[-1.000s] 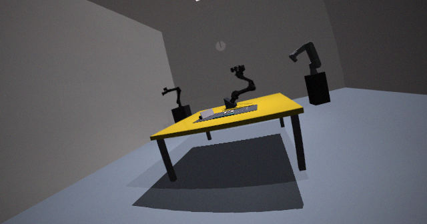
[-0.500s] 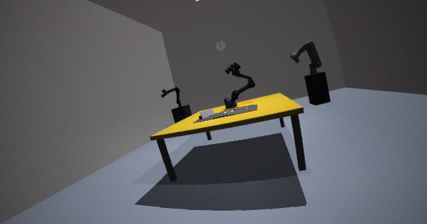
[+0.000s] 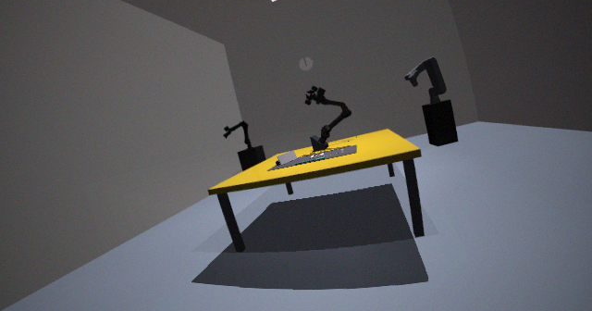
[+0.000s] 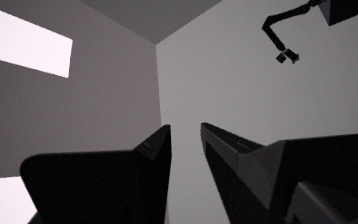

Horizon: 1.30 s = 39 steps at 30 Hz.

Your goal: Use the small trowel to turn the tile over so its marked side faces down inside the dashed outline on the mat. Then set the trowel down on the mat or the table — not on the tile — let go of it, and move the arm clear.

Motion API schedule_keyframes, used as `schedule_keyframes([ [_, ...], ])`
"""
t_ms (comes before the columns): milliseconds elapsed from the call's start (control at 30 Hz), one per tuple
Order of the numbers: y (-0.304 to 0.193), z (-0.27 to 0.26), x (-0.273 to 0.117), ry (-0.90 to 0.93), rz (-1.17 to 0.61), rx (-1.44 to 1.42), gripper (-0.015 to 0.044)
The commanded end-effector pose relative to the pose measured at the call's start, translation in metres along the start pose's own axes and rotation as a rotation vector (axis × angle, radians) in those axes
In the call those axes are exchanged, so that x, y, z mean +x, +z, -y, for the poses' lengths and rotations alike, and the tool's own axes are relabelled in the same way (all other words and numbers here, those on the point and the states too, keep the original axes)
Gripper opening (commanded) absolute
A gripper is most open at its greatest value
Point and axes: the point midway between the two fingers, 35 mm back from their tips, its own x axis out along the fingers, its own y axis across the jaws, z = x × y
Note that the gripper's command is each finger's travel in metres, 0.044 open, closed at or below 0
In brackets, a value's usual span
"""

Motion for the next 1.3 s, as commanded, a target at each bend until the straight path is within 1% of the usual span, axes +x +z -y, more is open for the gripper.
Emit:
schedule_keyframes([
  [0, -0.019, 0.012, 0.006, -0.047, -0.052, -0.059, 0.0100],
  [200, -0.036, 0.026, 0.010, -0.093, -0.100, -0.130, 0.0100],
  [700, -0.110, 0.091, 0.019, -0.290, -0.364, -0.516, 0.0100],
  [1267, -0.183, 0.170, 0.003, -0.438, -0.720, -0.938, 0.0100],
])
